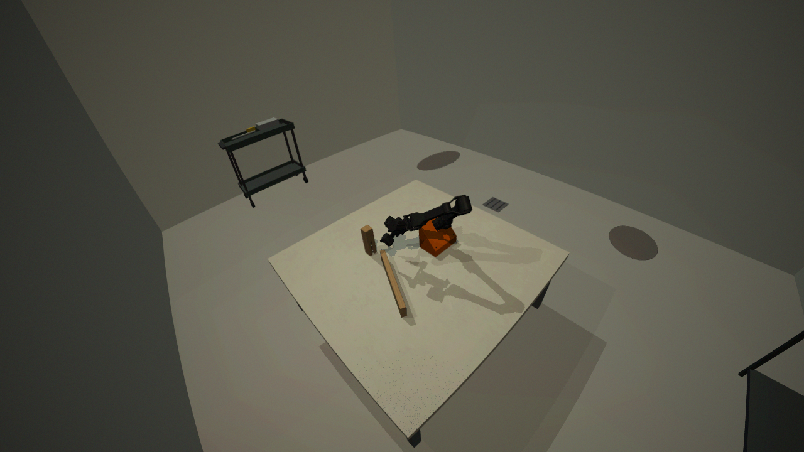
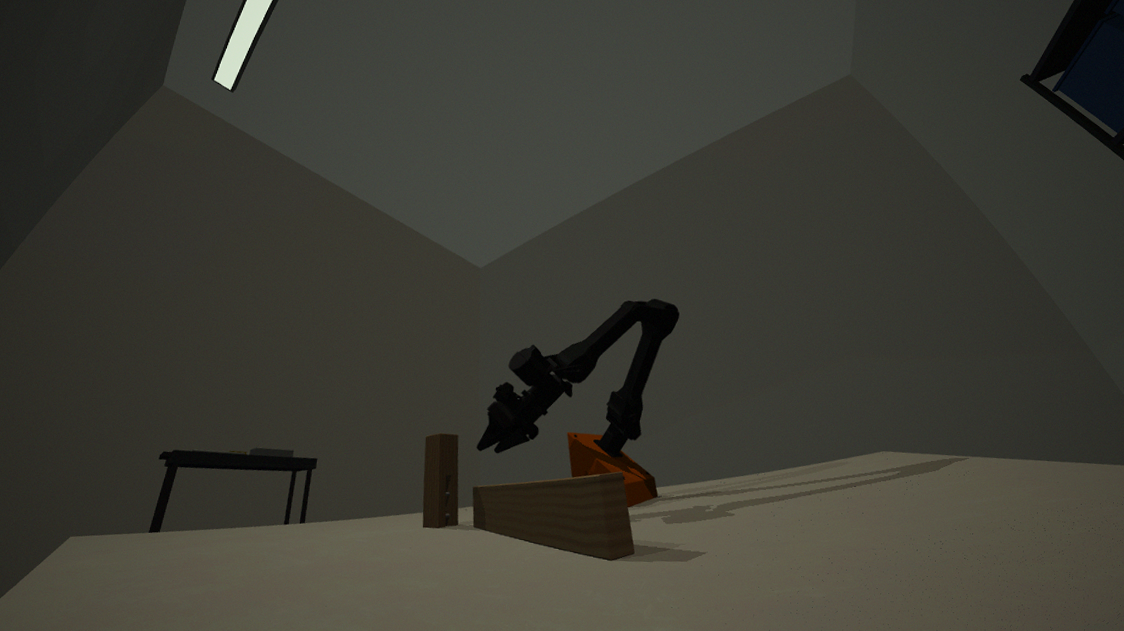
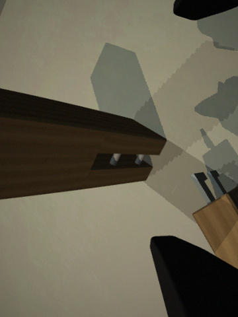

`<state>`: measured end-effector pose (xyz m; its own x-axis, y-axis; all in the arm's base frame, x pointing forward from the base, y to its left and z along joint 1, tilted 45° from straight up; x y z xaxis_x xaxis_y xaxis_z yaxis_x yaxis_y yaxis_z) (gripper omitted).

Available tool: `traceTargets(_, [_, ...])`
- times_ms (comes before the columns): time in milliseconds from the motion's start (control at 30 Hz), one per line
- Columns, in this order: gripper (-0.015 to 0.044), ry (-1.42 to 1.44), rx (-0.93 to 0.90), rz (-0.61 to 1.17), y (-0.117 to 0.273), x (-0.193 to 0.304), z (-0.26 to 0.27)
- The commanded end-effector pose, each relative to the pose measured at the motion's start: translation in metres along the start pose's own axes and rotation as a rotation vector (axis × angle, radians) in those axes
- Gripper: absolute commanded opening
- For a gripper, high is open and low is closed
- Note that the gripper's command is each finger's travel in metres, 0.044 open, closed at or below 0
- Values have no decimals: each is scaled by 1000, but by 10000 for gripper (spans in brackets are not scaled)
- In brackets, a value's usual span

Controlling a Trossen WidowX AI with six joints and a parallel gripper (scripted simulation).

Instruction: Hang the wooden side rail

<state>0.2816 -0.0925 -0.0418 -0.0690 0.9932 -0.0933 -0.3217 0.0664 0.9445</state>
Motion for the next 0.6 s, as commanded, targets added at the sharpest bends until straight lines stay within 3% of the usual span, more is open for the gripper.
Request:
traceTargets(0, [440,-5,5,-2,0,0,-1])
traceTargets(333, [440,9,7,3,0,0,-1])
traceTargets(567, [440,549,32,210,-6,7,21])
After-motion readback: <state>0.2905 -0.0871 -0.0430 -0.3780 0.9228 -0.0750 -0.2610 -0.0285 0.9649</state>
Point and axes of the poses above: the point midway between the two fingers, 35 mm back from their tips, its own y axis back along the fingers, its own z axis across the jaws, x = y × z, the point moved 1 cm from there along y, back along the fingers, and after that the axes turned 13 degrees about -y, right-handed, at the moved point
